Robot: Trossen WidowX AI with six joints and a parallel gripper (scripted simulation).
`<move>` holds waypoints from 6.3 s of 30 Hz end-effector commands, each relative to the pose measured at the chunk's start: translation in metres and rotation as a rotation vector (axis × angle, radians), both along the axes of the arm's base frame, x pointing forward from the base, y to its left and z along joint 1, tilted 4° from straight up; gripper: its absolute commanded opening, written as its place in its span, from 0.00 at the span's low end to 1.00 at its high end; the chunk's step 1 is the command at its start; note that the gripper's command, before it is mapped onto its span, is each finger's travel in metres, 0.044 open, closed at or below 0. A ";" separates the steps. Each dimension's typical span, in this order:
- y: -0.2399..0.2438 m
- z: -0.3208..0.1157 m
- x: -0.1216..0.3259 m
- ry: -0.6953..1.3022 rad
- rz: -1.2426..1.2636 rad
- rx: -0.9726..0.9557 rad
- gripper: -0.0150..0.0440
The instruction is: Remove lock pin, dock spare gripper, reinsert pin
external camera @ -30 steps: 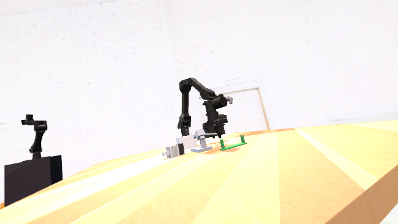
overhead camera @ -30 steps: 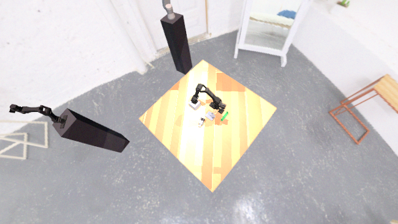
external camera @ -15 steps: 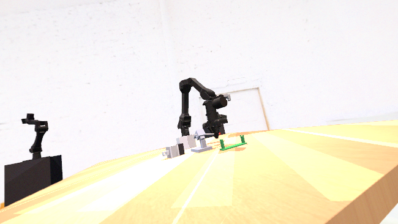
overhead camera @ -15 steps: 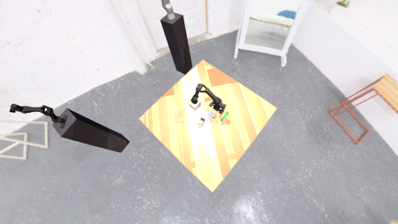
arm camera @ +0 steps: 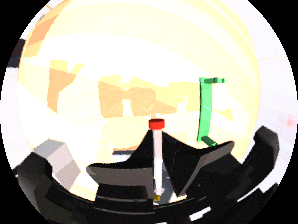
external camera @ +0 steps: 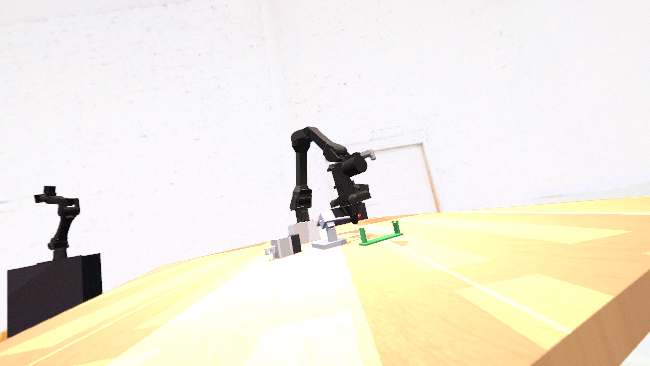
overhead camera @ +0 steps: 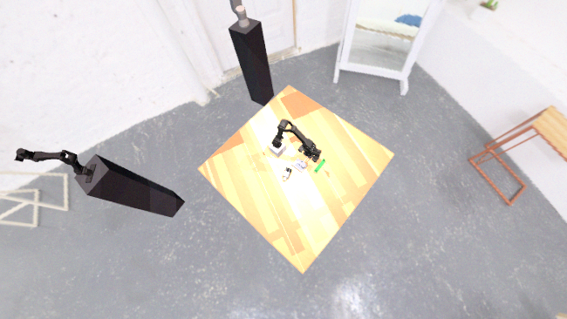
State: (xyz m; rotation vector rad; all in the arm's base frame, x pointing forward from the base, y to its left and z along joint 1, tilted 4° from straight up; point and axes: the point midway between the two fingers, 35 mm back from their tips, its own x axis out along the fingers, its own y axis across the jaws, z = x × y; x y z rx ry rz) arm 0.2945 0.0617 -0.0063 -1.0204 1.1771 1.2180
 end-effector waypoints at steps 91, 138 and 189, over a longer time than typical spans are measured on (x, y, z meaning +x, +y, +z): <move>0.070 0.017 0.008 0.002 0.001 0.069 0.25; 0.081 0.044 0.048 0.039 0.006 0.059 0.25; 0.096 0.020 0.129 0.012 0.019 0.067 0.25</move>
